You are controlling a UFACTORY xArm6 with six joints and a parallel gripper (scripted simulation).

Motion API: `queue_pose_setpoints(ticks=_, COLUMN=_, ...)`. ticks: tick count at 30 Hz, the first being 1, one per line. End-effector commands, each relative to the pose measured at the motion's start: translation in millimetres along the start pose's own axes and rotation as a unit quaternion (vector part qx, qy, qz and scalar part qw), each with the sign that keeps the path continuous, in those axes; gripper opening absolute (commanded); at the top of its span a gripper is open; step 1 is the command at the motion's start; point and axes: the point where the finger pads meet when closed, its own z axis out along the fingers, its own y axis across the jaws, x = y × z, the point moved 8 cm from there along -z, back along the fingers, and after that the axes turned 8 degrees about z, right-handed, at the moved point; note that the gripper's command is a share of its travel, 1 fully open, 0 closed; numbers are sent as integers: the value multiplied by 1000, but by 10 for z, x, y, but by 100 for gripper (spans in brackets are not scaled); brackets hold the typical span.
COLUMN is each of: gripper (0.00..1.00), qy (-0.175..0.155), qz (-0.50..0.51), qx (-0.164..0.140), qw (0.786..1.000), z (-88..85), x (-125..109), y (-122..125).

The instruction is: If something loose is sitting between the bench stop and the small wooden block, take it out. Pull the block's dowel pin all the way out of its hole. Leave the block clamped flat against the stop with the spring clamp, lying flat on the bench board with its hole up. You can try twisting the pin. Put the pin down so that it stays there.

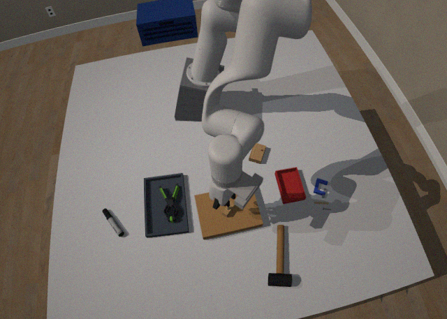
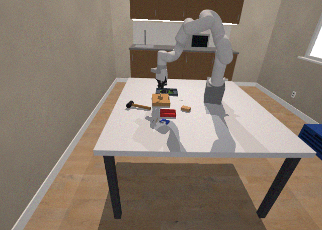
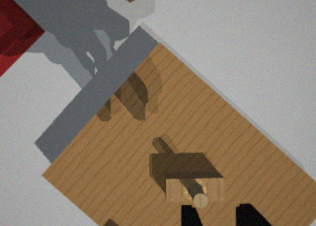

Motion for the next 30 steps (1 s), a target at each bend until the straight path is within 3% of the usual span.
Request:
queue_pose_setpoints(ticks=1, gripper=28, qy=2, qz=0, qx=-2, qw=1000, z=-17, x=13, y=9)
queue_pose_setpoints(ticks=30, gripper=28, qy=1, qz=0, qx=-2, qw=1000, z=10, x=15, y=9)
